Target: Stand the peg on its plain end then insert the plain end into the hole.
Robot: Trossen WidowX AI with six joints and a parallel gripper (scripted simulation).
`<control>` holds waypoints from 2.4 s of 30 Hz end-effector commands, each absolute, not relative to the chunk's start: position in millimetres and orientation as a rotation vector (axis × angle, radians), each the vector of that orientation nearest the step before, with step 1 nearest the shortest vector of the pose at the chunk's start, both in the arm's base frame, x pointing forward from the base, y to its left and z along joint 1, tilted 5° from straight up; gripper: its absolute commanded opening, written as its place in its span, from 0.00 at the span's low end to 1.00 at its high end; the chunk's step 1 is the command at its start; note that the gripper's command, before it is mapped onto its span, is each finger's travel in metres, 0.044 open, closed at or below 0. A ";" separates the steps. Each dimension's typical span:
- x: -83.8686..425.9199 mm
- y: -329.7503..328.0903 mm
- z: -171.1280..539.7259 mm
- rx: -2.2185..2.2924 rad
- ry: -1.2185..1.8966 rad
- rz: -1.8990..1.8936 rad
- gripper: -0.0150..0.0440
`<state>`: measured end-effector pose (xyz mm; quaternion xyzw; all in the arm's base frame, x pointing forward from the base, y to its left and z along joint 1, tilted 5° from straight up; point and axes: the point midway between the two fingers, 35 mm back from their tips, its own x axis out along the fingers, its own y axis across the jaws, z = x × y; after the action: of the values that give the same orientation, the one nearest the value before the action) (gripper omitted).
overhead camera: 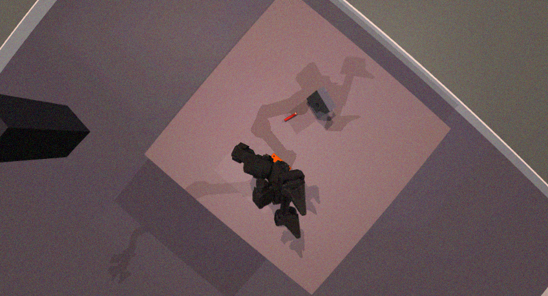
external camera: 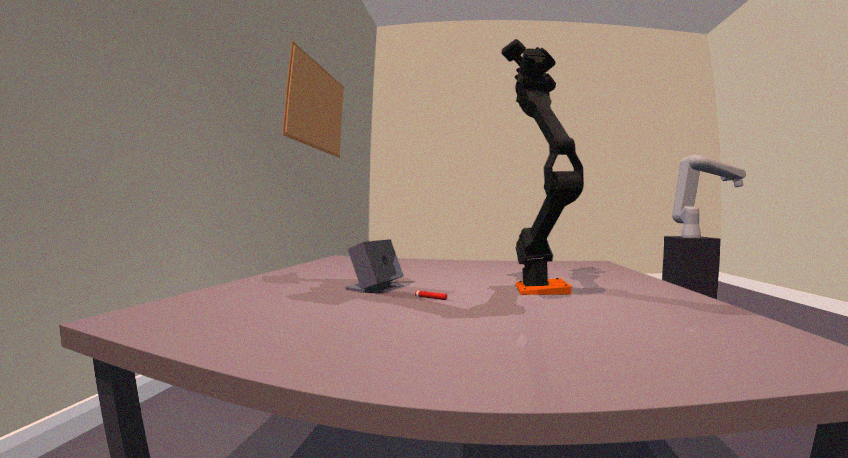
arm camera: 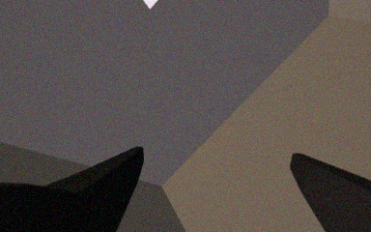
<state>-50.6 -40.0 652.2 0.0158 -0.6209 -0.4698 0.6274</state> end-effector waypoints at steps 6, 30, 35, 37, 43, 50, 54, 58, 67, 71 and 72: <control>4.2 -115.9 629.0 0.258 -1.161 -1.022 1.00; 180.0 -189.0 528.4 0.605 -0.518 -0.820 1.00; 219.9 -182.6 498.5 0.651 -0.361 -0.760 1.00; 234.3 -177.5 486.6 0.667 -0.301 -0.734 1.00; 274.0 -156.0 449.9 0.703 -0.119 -0.656 1.00; 312.3 -125.0 407.2 0.723 0.078 -0.578 1.00; 329.7 -103.6 382.0 0.719 0.193 -0.535 1.00; 343.5 -79.3 354.1 0.691 0.324 -0.491 1.00; 359.6 -18.1 291.6 0.618 0.616 -0.389 1.00; 359.7 10.9 264.3 0.584 0.747 -0.345 1.00; 359.0 18.1 257.7 0.574 0.779 -0.335 1.00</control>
<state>360.5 -8.8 281.6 0.2914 0.3181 -0.1818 0.8836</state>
